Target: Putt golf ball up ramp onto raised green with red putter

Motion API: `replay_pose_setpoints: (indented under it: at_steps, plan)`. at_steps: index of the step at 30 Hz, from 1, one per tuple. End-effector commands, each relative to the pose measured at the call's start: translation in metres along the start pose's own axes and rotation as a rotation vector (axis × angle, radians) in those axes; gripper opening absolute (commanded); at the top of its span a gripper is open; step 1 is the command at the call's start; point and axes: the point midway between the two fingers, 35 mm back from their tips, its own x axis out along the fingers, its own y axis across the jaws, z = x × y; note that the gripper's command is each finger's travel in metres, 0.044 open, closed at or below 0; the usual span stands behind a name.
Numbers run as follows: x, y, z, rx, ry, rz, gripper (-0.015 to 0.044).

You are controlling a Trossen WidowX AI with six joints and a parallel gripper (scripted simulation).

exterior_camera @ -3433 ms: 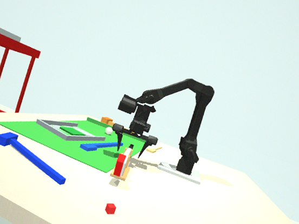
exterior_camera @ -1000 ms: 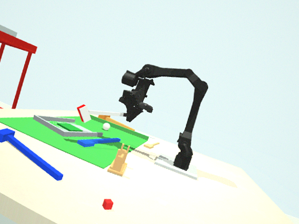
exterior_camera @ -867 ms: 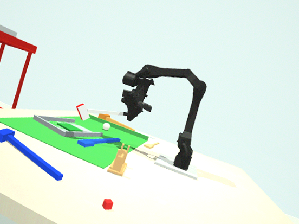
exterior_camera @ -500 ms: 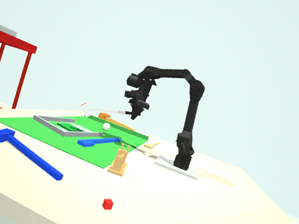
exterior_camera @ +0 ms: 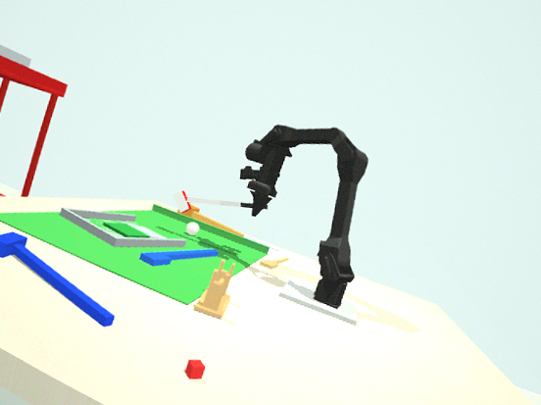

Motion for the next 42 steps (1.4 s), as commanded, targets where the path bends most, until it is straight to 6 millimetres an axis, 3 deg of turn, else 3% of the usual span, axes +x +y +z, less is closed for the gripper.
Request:
replay_pose_setpoints:
  at_steps: [1,8,15,25,42]
  plan:
    - [-0.005,-0.023,-0.009,0.125,0.003,-0.02,0.0]
    - [-0.008,-0.057,-0.029,0.324,0.019,-0.043,0.0]
    - [-0.003,-0.059,-0.03,0.329,0.02,-0.043,0.0]
    - [0.03,-0.06,-0.031,0.329,0.02,-0.043,0.0]
    - [0.051,-0.061,-0.031,0.329,0.02,-0.043,0.0]
